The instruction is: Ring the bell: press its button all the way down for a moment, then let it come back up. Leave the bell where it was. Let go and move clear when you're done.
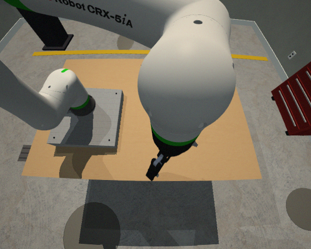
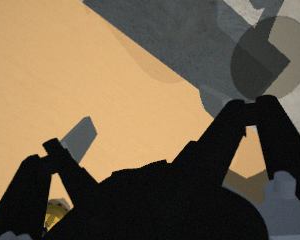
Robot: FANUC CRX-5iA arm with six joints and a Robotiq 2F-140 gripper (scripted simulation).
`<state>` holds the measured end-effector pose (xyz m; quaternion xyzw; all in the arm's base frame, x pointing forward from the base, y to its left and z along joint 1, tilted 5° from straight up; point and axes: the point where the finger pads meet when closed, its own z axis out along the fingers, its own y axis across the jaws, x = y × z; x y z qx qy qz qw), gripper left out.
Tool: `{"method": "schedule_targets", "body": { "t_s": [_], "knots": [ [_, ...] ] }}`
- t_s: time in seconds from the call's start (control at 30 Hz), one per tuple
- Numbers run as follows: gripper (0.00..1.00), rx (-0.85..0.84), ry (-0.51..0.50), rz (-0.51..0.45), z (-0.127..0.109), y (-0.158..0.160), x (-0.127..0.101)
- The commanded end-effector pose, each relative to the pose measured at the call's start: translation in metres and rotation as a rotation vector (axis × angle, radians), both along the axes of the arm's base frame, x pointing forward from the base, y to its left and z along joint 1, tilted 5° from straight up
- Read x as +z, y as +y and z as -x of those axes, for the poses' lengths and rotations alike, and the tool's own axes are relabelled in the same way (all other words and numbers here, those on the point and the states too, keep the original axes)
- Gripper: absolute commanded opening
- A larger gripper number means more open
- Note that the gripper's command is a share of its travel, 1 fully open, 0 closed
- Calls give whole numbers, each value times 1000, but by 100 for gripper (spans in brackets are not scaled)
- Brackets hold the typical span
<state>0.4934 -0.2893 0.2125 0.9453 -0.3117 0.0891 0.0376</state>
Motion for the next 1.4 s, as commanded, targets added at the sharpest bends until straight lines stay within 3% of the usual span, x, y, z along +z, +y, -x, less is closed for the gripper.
{"method": "schedule_targets", "body": {
  "t_s": [0.0,0.63,0.97,1.03,1.1,1.13,1.37],
  "knots": [
    [100,0,0,0,0,0,0],
    [100,13,1,-1,-4,7,-1],
    [100,191,25,-11,-39,110,-18],
    [100,224,30,-13,-43,129,-21],
    [100,224,30,-13,-43,129,-21],
    [100,272,37,-15,-48,157,-26],
    [100,375,53,-17,-54,219,-36]
  ]
}}
